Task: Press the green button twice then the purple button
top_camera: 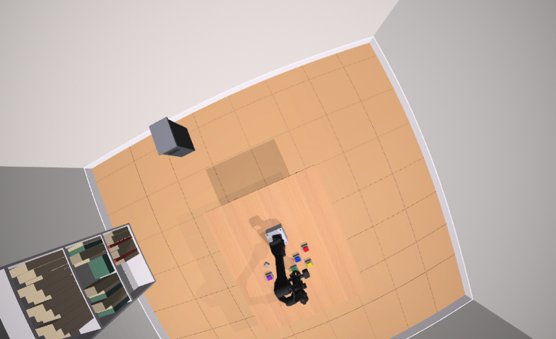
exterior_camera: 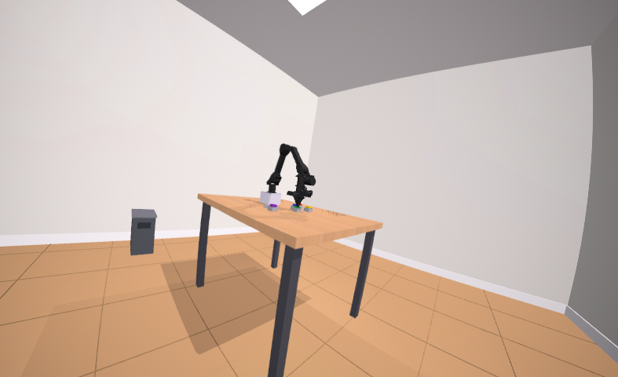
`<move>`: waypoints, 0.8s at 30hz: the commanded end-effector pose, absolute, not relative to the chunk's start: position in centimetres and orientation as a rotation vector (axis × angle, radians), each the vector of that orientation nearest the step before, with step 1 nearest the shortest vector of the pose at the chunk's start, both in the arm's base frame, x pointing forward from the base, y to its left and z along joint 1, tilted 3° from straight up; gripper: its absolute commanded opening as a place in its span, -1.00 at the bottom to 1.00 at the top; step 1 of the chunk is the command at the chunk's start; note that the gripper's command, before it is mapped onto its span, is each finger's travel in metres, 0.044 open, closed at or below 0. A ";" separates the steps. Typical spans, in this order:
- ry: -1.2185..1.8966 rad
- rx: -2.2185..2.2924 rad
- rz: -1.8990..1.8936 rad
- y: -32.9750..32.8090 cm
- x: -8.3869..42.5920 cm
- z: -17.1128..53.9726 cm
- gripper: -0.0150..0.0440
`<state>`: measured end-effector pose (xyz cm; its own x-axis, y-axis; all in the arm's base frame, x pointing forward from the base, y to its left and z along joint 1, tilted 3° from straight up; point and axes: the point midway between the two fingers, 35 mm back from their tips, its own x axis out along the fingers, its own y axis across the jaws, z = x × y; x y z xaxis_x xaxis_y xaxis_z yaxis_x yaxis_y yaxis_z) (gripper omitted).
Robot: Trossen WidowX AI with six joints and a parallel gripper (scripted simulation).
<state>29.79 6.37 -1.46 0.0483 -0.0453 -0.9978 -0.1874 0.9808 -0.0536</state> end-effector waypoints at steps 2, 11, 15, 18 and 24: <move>1.524 -0.193 0.110 6.3 29.7 -1.5 -0.42; 1.524 -0.193 0.110 6.5 29.6 1.8 -0.42; 1.523 -0.192 0.111 6.7 29.6 4.8 -0.42; 1.523 -0.192 0.111 6.8 29.3 8.0 -0.42; 1.524 -0.179 0.092 5.9 29.6 8.0 -0.42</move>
<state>29.67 6.77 7.92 0.0632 -0.0412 -0.9972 -0.1921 0.9800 -0.0526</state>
